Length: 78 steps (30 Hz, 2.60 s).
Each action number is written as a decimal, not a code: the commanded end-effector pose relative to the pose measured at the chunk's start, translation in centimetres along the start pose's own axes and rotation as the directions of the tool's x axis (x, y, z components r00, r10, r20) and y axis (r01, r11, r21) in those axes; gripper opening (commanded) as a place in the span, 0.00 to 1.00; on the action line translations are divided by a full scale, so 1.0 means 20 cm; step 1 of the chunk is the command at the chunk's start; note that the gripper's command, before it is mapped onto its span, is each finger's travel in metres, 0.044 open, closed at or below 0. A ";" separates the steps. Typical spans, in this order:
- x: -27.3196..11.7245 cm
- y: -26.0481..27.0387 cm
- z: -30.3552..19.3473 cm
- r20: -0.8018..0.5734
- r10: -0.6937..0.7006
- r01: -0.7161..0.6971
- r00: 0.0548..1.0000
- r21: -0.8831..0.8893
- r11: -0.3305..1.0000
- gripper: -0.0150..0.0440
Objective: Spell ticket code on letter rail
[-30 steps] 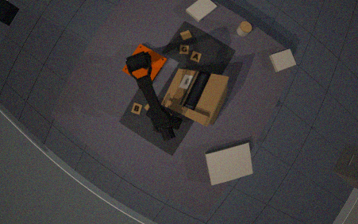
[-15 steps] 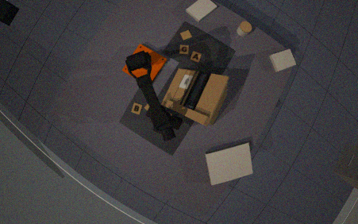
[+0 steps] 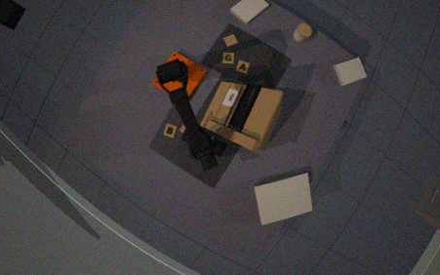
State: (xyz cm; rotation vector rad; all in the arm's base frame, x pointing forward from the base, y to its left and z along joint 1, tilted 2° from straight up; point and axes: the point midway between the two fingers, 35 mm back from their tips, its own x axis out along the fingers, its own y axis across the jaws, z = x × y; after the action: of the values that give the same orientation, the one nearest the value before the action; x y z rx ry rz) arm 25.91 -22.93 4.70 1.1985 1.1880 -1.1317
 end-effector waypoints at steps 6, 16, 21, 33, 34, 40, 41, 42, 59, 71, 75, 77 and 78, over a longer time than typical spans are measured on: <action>-0.03 0.00 0.00 0.006 -0.002 0.002 1.000 0.004 1.000 0.25; -0.11 0.01 0.06 0.071 0.029 -0.032 0.997 0.050 0.998 0.25; -0.23 0.05 0.11 0.151 0.082 -0.095 0.985 0.078 0.992 0.25; -0.54 0.19 0.11 0.321 0.252 -0.273 0.913 0.020 0.962 0.25; -0.56 0.19 0.10 0.330 0.262 -0.283 0.907 0.016 0.959 0.25; -0.71 0.26 0.07 0.391 0.348 -0.357 0.852 -0.051 0.933 0.25; -0.74 0.27 0.06 0.402 0.365 -0.371 0.840 -0.065 0.926 0.25; -0.77 0.28 0.05 0.412 0.382 -0.385 0.827 -0.079 0.919 0.25; -1.18 0.45 -0.18 0.500 0.603 -0.511 0.622 -0.323 0.796 0.25; -1.29 0.51 -0.30 0.491 0.661 -0.484 0.567 -0.451 0.750 0.25; -1.26 0.54 -0.41 0.453 0.679 -0.464 0.578 -0.502 0.730 0.25; -1.25 0.55 -0.47 0.434 0.687 -0.453 0.583 -0.528 0.718 0.25; -1.24 0.56 -0.50 0.425 0.691 -0.448 0.586 -0.540 0.712 0.25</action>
State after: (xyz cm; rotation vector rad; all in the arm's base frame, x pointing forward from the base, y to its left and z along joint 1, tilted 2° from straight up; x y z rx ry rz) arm 34.95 -14.49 30.40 0.7673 0.3750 -0.6753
